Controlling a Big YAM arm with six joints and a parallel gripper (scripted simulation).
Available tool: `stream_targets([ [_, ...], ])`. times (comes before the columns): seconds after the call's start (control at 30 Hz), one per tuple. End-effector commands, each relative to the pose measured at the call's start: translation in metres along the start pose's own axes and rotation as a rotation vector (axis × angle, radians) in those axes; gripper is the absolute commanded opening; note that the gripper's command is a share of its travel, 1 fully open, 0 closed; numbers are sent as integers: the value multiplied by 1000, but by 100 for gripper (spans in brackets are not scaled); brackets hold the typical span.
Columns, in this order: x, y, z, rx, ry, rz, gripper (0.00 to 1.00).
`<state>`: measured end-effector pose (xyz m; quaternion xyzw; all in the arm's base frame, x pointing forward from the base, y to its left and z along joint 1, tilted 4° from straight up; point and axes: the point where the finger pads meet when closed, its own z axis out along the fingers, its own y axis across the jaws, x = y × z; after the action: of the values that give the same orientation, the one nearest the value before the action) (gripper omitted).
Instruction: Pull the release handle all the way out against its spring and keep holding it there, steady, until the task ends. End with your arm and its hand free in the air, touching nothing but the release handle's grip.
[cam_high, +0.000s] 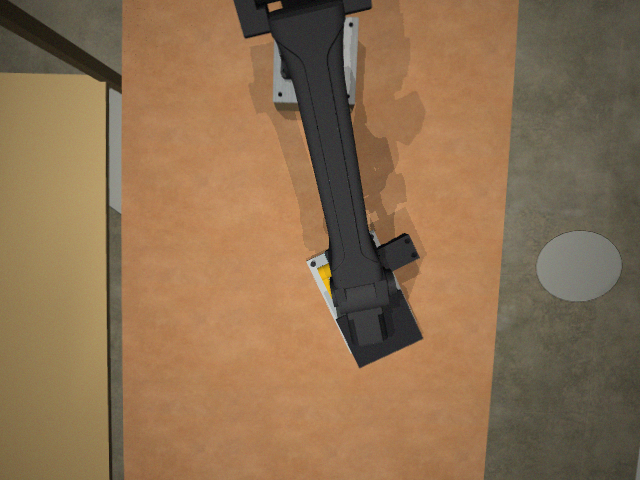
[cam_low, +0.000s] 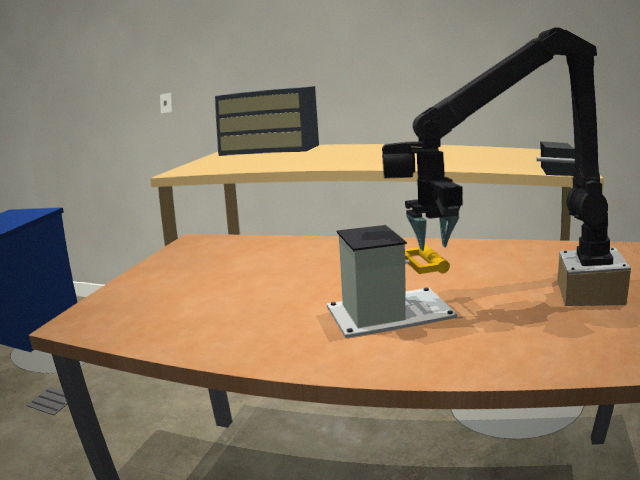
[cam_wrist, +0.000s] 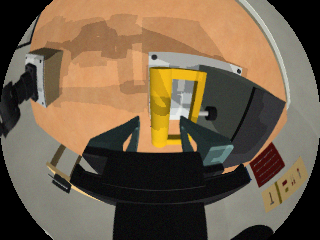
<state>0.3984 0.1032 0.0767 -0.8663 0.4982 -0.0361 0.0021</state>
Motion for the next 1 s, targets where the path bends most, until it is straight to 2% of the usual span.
stream_targets([
  [0.0, 5, -10, -2, 22, 9, -6, 53],
  [0.97, 5, -10, 19, 22, 9, -6, 53],
])
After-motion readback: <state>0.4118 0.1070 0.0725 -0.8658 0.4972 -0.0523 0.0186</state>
